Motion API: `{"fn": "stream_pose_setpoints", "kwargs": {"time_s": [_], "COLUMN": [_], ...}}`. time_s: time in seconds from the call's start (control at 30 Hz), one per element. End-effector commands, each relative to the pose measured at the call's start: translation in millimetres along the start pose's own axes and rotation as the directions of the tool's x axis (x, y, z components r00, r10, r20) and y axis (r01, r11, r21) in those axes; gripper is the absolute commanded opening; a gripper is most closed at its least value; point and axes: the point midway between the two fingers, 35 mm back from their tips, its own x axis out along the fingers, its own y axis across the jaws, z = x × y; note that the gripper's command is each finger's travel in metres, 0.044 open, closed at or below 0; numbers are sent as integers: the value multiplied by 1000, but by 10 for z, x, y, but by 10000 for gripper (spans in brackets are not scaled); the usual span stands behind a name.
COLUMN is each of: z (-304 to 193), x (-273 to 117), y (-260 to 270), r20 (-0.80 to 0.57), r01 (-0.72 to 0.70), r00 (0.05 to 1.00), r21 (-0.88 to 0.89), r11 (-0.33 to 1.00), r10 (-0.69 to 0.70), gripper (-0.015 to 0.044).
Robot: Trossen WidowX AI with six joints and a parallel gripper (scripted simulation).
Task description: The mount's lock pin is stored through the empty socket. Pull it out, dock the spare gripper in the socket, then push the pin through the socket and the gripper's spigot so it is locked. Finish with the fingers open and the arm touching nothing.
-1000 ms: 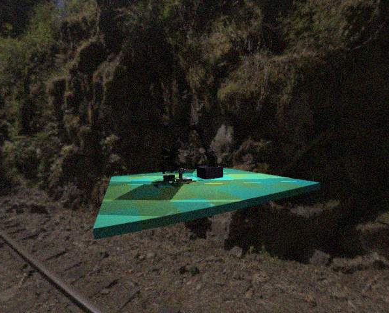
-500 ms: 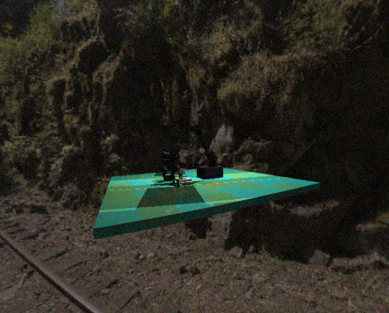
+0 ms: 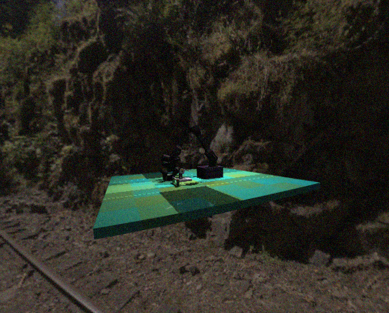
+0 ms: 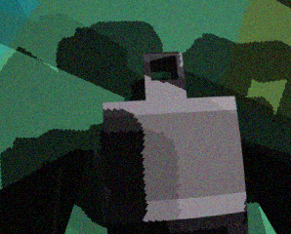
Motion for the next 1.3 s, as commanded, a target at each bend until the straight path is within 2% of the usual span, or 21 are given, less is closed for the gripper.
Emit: {"fn": "stream_pose_setpoints", "kwargs": {"time_s": [0.0, 0.03, 0.23, 0.47, 0.77, 1.27], "z": [-33, -33, -33, -30, 125, 521], "x": [30, 30, 30, 32, -187, -888], "y": [-35, -35, -35, -23, 18, 12], "r20": [-1, -1, -1, -1, -1, -1], "r01": [10, 10, 10, 10, 9, 9], "r00": [1000, 1000, 1000, 1000, 1000, 1000], "r21": [0, 0, 0, 0, 0, 0], "r11": [1000, 1000, 1000, 1000, 1000, 1000], "r10": [-10, -10, -10, -10, -9, -9], "gripper": [440, 440, 282, 236, 0, 0]}}
